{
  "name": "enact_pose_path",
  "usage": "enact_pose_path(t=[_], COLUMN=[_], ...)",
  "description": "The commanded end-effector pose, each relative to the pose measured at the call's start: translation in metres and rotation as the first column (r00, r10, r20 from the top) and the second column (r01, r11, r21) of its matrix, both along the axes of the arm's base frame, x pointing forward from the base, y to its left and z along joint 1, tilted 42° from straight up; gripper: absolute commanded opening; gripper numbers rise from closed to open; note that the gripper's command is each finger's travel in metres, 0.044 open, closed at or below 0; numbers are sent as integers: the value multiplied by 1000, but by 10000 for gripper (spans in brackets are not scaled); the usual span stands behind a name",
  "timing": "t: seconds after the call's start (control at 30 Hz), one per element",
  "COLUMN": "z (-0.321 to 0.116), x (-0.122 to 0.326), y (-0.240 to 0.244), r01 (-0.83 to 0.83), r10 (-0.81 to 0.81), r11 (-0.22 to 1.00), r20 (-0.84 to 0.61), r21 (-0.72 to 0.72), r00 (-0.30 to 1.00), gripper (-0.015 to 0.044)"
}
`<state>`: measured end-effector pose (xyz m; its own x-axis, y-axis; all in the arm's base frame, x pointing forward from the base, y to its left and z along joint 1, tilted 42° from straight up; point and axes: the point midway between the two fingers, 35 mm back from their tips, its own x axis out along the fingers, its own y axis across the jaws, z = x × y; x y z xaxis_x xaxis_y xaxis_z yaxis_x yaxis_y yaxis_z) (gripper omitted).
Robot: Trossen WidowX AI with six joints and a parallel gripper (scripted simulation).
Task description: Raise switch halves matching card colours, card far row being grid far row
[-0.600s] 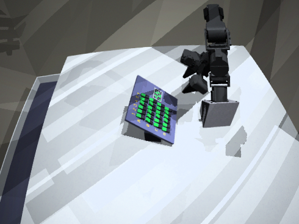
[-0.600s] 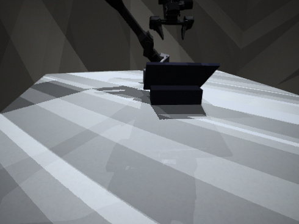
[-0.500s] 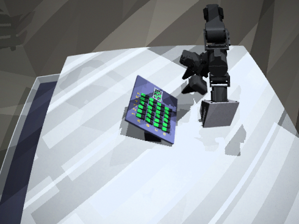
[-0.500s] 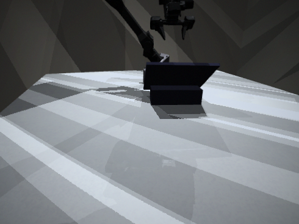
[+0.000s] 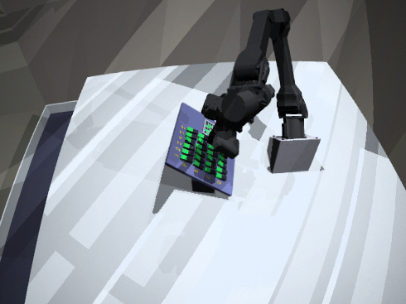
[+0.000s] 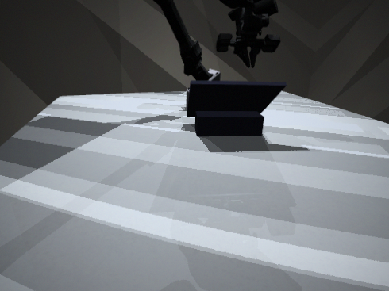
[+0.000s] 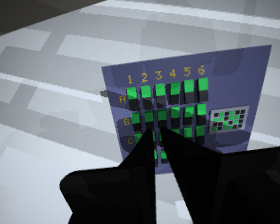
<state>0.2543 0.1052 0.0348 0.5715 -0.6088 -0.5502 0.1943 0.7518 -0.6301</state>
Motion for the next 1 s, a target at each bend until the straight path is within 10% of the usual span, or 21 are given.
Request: enact_pose_path(t=[0.0,0.97], z=[-5,-29], x=[12,38], y=[-4,-33], r01=[-1,-17], r10=[1,18], r11=[1000,999], r20=[9,31], r21=[-20,-27], r00=[1000,999], gripper=[0,0])
